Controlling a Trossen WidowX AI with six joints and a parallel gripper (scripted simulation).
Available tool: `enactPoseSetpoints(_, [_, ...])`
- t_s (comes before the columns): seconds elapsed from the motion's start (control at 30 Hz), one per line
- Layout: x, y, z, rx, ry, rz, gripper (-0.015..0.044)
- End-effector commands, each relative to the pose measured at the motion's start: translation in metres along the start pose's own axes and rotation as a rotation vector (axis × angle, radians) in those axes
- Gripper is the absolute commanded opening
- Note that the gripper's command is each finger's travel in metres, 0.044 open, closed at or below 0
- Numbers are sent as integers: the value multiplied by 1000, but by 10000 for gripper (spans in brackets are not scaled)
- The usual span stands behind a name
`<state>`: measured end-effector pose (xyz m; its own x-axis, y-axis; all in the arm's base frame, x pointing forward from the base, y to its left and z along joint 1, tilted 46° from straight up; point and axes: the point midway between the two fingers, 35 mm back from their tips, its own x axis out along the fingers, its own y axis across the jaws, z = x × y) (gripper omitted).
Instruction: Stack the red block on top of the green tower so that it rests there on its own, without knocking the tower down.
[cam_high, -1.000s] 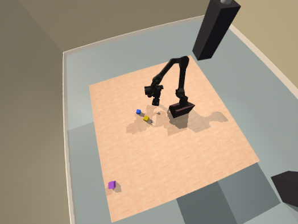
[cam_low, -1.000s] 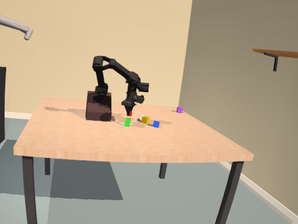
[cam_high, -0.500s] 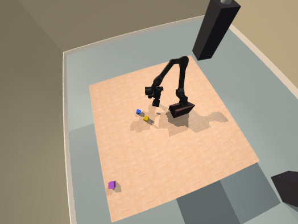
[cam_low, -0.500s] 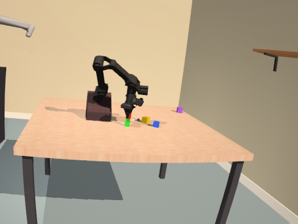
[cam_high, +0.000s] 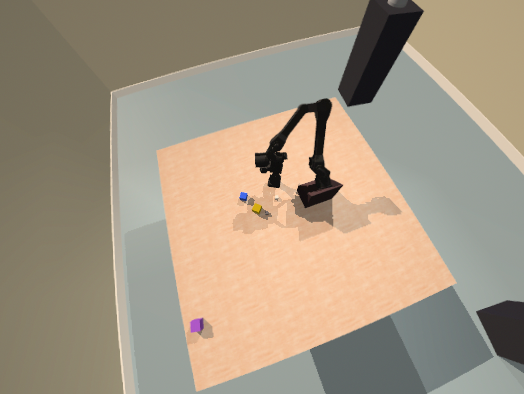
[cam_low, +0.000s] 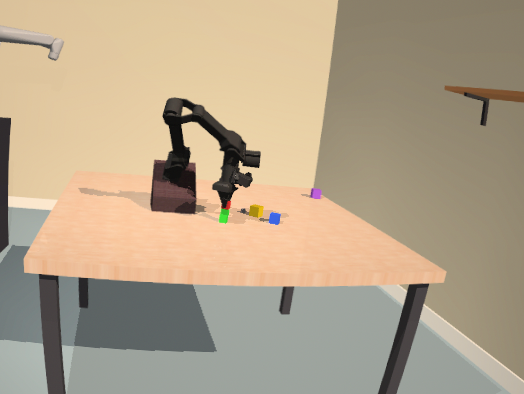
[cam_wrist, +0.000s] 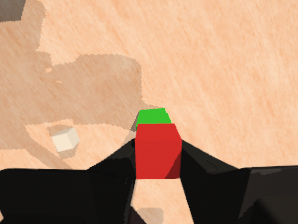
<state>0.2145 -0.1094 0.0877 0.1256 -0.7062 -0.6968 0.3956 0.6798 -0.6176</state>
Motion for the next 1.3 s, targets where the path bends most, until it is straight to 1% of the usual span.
enactPoseSetpoints(0.0, [-2,1,0,-2,0,4,0])
enactPoseSetpoints(0.03, [-3,1,0,-2,0,4,0])
enactPoseSetpoints(0.6, [0,0,0,-2,0,1,440])
enactPoseSetpoints(1.27, [0,0,0,-2,0,1,440])
